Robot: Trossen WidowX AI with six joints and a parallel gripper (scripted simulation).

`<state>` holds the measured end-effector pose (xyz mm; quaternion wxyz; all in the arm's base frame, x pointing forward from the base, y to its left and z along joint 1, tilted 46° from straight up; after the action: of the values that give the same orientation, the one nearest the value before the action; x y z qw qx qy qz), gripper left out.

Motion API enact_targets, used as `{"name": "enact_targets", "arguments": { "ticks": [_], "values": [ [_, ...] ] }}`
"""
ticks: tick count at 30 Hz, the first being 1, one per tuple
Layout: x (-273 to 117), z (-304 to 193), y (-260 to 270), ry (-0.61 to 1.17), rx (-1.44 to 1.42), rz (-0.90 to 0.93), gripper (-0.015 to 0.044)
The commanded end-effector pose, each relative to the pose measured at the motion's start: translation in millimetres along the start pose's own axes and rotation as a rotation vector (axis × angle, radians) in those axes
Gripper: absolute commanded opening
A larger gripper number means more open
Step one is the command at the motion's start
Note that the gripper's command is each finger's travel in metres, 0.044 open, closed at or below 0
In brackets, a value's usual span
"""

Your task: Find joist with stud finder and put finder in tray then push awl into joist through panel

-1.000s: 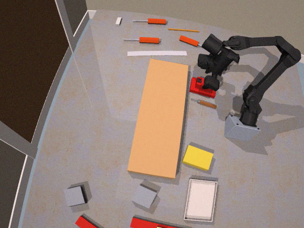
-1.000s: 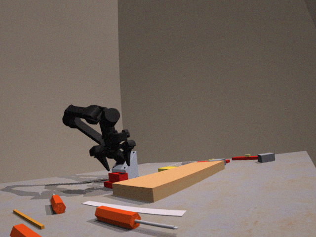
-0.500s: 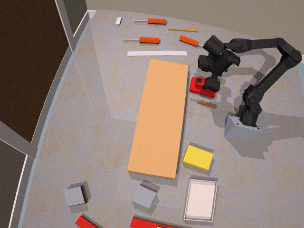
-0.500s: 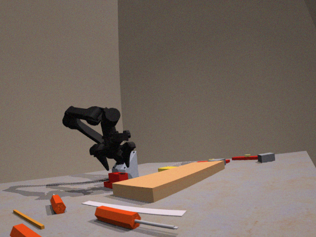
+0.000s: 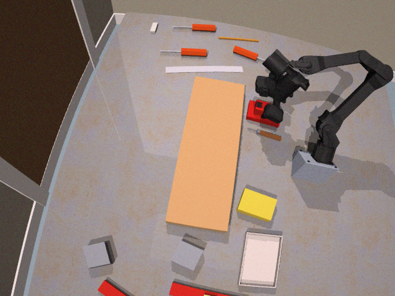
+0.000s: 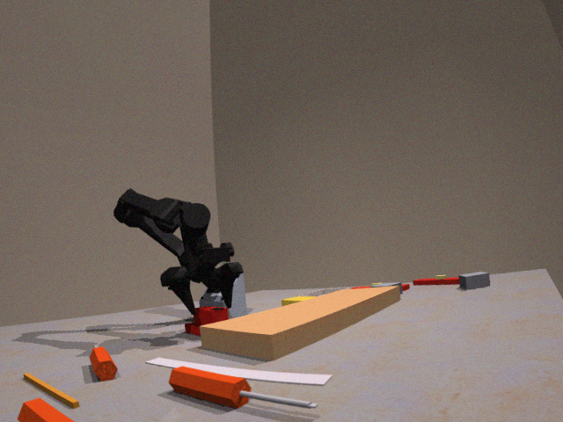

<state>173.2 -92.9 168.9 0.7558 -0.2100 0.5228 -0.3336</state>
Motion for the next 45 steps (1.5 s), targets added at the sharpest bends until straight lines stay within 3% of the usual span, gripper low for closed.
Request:
{"name": "enact_targets", "arguments": {
  "ticks": [1, 13, 17, 44, 45],
  "values": [
    [9, -4, 1, 0.005, -0.009, 0.005, 0.0440],
    [24, -10, -1, 0.001, -0.011, -0.001, 0.0440],
    [24, -10, -1, 0.001, -0.011, -0.001, 0.0335],
    [24, -10, -1, 0.001, -0.011, -0.001, 0.0155],
    [24, -10, -1, 0.001, -0.010, 0.000, 0.0129]
  ]
}}
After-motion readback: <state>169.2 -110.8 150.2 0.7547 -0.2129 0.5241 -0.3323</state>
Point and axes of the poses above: the point midway between the two fingers, 35 mm back from their tips, its own x axis out along the fingers, its own y axis across the jaws, z = x × y, the point moved 7 cm from there along -x, back along the fingers, and after that the axes turned 10 degrees about x, right-handed, at the moved point
